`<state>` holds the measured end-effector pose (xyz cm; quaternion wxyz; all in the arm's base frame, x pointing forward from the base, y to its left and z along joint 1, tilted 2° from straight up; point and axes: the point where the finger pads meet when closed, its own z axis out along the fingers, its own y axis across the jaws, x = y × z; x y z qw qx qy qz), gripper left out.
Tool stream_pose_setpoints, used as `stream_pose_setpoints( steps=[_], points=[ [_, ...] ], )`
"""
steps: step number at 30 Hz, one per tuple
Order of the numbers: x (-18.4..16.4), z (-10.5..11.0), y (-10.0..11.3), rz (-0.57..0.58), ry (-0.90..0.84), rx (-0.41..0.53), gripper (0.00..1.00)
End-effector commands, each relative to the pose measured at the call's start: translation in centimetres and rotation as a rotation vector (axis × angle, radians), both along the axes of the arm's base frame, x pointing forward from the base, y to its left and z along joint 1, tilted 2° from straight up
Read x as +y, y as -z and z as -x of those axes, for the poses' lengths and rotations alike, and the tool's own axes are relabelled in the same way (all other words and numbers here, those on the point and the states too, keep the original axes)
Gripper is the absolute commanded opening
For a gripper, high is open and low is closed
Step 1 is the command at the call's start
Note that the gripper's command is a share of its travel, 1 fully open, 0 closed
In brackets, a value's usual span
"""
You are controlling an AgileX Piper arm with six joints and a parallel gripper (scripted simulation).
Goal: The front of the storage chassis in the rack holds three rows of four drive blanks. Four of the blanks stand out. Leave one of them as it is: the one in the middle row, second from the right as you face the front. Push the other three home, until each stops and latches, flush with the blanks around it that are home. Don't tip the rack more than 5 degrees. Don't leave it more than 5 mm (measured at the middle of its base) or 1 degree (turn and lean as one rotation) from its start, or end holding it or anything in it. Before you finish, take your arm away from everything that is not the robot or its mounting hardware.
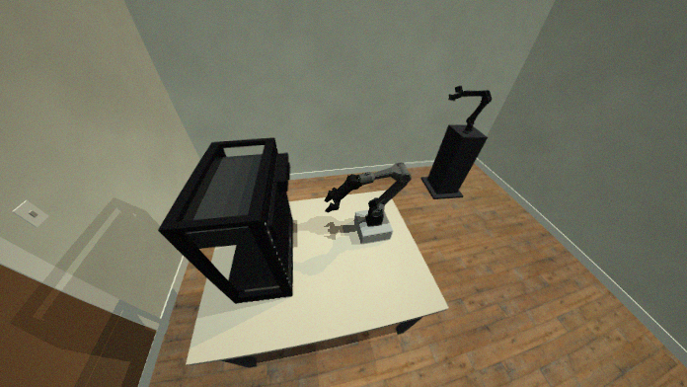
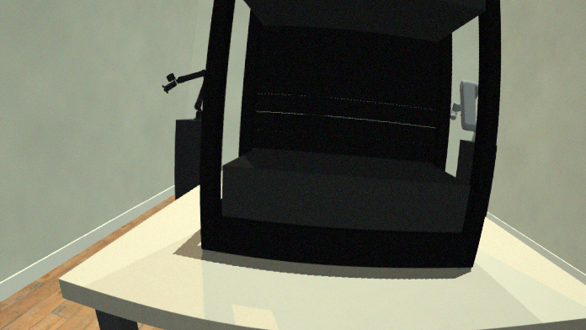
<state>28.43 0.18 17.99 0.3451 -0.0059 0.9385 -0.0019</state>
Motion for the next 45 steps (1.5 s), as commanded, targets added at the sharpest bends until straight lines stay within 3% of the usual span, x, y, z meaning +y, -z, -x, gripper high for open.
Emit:
stream_pose_setpoints(
  steps=[1, 26, 36, 45],
  points=[
    [0.0, 0.1, 0.0, -0.002, 0.002, 0.0, 1.0],
    [-0.1, 0.3, -0.5, -0.041, 0.037, -0.01, 1.0],
    [0.0, 0.1, -1.8, -0.13, 0.105, -0.054, 1.0],
    [0.2, -0.3, -4.6, -0.308, 0.229, -0.14, 1.0]
  ],
)
